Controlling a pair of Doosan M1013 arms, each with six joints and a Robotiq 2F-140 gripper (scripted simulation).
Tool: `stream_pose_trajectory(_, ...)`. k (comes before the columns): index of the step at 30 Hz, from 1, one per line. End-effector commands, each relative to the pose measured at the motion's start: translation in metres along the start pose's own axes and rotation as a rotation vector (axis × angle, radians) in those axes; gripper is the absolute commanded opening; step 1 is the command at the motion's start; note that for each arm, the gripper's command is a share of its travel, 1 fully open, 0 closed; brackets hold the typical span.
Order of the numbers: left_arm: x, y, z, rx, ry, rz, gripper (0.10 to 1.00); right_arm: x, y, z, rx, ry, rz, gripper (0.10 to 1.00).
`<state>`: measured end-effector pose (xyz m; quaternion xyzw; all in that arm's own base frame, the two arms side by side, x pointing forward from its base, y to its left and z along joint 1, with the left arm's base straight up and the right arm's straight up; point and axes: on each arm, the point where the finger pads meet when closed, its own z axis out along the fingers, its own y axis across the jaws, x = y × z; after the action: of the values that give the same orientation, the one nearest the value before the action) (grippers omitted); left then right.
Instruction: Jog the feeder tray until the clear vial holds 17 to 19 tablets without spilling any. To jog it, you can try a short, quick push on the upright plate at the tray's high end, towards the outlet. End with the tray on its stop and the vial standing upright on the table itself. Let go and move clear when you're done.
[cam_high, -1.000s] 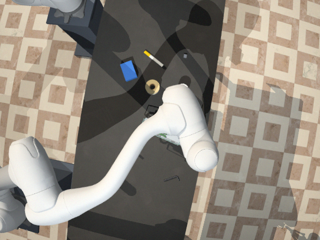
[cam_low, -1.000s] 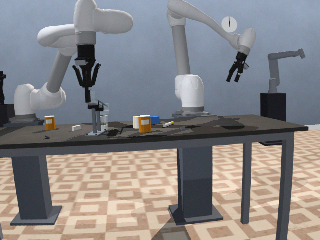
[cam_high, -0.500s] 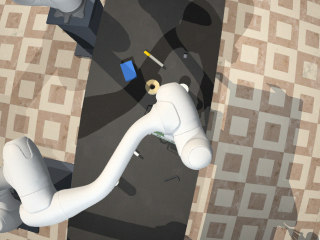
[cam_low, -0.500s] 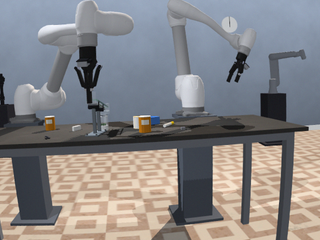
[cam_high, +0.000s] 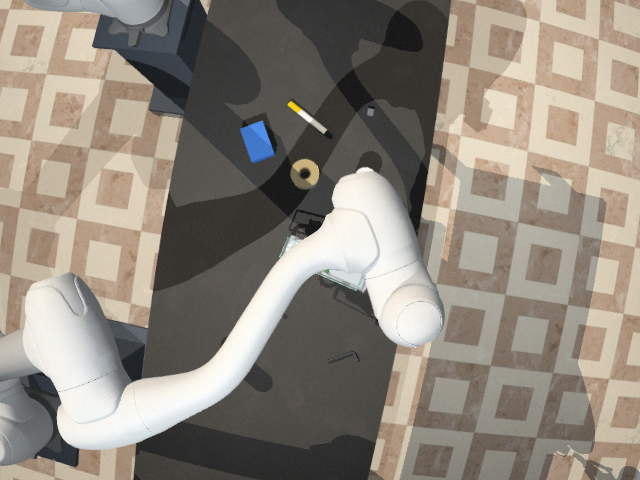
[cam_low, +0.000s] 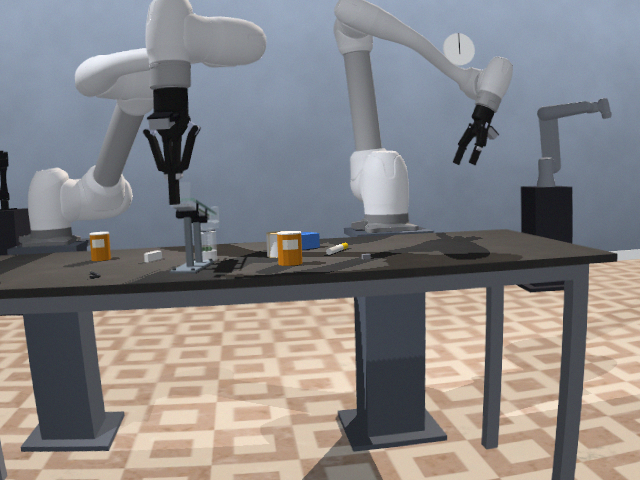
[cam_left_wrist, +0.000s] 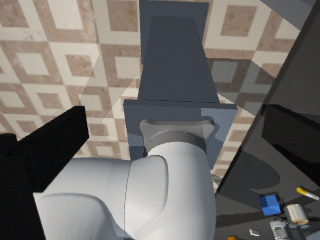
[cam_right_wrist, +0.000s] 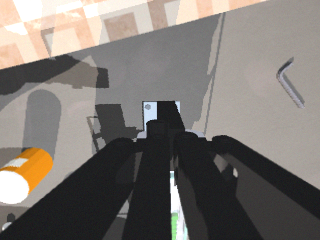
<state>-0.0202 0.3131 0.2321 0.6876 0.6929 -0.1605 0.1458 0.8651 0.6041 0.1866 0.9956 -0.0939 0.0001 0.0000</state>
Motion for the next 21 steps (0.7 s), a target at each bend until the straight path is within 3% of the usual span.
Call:
stream_pose_trajectory(1, 0.0000, -0.0001, -0.0005, 0.000, 0.001, 0.000, 1.000, 0.0004, -0.0002, -0.0022, 0.002, 0.001, 0.000, 0.099)
stream_pose_trajectory(21, 0.0000, -0.0001, -0.0005, 0.000, 0.001, 0.000, 1.000, -0.0086, -0.0002, 0.0000, 0.002, 0.001, 0.000, 0.099)
